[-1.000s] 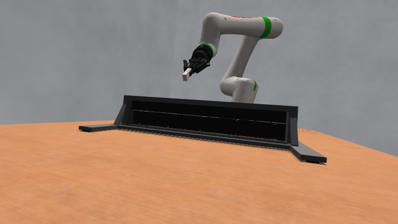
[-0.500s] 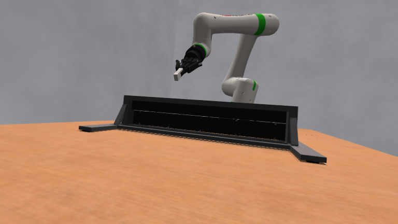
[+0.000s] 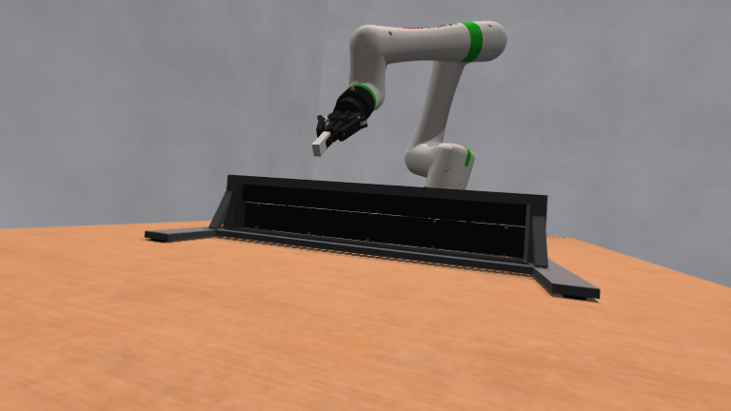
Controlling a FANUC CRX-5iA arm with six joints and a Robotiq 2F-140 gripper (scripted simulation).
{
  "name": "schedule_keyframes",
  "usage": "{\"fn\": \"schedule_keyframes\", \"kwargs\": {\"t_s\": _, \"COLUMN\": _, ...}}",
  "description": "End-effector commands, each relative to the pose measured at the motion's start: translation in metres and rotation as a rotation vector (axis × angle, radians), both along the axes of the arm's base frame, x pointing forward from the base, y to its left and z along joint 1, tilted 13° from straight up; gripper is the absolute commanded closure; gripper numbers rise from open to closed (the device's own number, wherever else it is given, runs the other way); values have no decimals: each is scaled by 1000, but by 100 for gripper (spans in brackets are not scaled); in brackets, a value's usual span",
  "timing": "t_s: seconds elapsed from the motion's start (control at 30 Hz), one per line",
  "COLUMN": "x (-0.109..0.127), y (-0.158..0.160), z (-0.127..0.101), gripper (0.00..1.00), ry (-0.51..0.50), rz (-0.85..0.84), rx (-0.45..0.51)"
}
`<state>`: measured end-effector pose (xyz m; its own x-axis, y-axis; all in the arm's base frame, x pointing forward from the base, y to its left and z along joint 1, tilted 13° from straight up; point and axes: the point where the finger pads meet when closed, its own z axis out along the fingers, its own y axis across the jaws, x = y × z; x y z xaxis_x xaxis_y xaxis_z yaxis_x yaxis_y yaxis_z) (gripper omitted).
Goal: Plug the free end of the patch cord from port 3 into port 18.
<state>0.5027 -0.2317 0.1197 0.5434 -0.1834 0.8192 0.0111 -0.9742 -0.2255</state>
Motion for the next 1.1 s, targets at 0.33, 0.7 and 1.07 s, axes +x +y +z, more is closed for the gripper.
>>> {"fn": "schedule_keyframes", "kwargs": {"t_s": 0.33, "x": 76, "y": 11, "z": -47, "gripper": 100, "ry": -1, "rz": 0, "rx": -1}}
{"fn": "schedule_keyframes", "kwargs": {"t_s": 0.7, "x": 87, "y": 13, "z": -54, "gripper": 100, "ry": -1, "rz": 0, "rx": -1}}
{"fn": "schedule_keyframes", "kwargs": {"t_s": 1.07, "x": 87, "y": 13, "z": -54, "gripper": 100, "ry": -1, "rz": 0, "rx": -1}}
